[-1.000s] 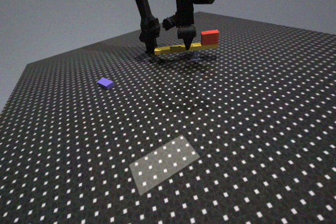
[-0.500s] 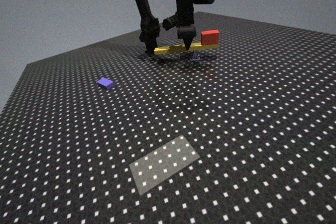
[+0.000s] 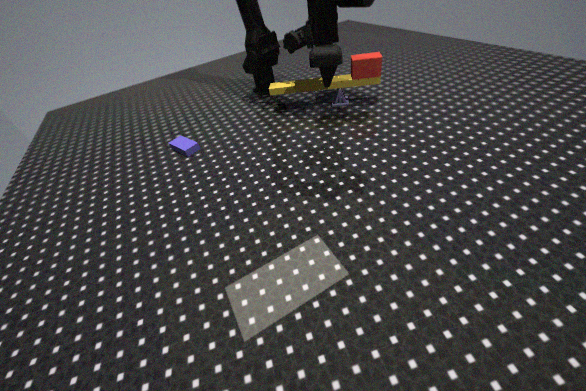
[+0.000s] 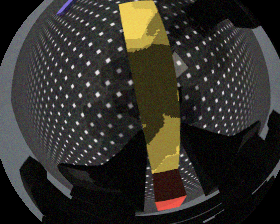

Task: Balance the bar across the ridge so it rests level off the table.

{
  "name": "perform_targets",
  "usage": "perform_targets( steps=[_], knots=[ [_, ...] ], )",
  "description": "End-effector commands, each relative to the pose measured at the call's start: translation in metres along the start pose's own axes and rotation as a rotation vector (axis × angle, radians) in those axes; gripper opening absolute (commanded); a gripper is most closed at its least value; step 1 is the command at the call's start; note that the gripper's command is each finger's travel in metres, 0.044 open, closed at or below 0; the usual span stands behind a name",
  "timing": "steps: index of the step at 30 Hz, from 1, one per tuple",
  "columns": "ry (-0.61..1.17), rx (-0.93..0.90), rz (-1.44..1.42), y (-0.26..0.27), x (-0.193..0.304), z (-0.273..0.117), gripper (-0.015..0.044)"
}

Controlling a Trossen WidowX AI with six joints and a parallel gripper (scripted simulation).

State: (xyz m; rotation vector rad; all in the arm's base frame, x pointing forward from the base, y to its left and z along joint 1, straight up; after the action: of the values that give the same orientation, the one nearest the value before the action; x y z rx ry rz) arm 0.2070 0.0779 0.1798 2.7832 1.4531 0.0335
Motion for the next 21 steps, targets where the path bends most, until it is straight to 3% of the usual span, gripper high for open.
perform_targets(
  steps=[1,14,21],
  knots=[
    [0.0,0.0,0.0,0.0,0.0,0.0,0.0],
    [0.0,0.0,0.0,0.0,0.0,0.0,0.0],
    [0.0,0.0,0.0,0.0,0.0,0.0,0.0167]
  ],
)
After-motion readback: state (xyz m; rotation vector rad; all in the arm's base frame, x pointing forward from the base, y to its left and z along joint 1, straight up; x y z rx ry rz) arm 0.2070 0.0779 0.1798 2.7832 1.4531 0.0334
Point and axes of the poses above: the point midway between the two fingers, 35 mm back from their tips, its own z axis out along the fingers, its own y axis across the jaws, x = y × z, the point moved 9 cm from there along -z, back along the fingers, and after that the axes turned 2 degrees about z, right-handed, at the moved point
